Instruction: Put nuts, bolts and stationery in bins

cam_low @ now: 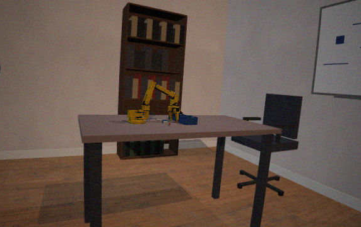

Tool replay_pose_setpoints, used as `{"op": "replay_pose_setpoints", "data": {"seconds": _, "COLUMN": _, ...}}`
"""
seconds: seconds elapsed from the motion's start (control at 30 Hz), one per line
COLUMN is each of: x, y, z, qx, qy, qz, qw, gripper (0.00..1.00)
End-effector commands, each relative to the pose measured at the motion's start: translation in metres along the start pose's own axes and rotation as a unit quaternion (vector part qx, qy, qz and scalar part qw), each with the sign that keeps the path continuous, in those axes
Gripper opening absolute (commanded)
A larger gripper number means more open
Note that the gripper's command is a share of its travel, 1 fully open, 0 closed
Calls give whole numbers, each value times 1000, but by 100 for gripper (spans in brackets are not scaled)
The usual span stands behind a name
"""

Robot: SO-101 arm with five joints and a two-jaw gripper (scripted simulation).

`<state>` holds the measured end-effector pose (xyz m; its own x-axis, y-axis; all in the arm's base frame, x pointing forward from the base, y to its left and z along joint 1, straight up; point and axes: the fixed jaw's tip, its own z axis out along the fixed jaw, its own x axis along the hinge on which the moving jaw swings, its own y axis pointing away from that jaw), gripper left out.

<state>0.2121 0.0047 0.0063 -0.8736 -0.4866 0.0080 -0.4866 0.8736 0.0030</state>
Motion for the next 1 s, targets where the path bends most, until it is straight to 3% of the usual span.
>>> {"op": "replay_pose_setpoints", "data": {"seconds": 0.0, "x": -2, "y": -4, "z": -3, "qx": 6, "qy": -12, "qz": -1, "qw": 1000, "gripper": 22}}
{"op": "replay_pose_setpoints", "data": {"seconds": 0.6, "x": -2, "y": -4, "z": -3, "qx": 6, "qy": -12, "qz": -1, "qw": 1000, "gripper": 18}}
{"op": "replay_pose_setpoints", "data": {"seconds": 0.97, "x": -2, "y": -4, "z": -3, "qx": 6, "qy": -12, "qz": -1, "qw": 1000, "gripper": 9}}
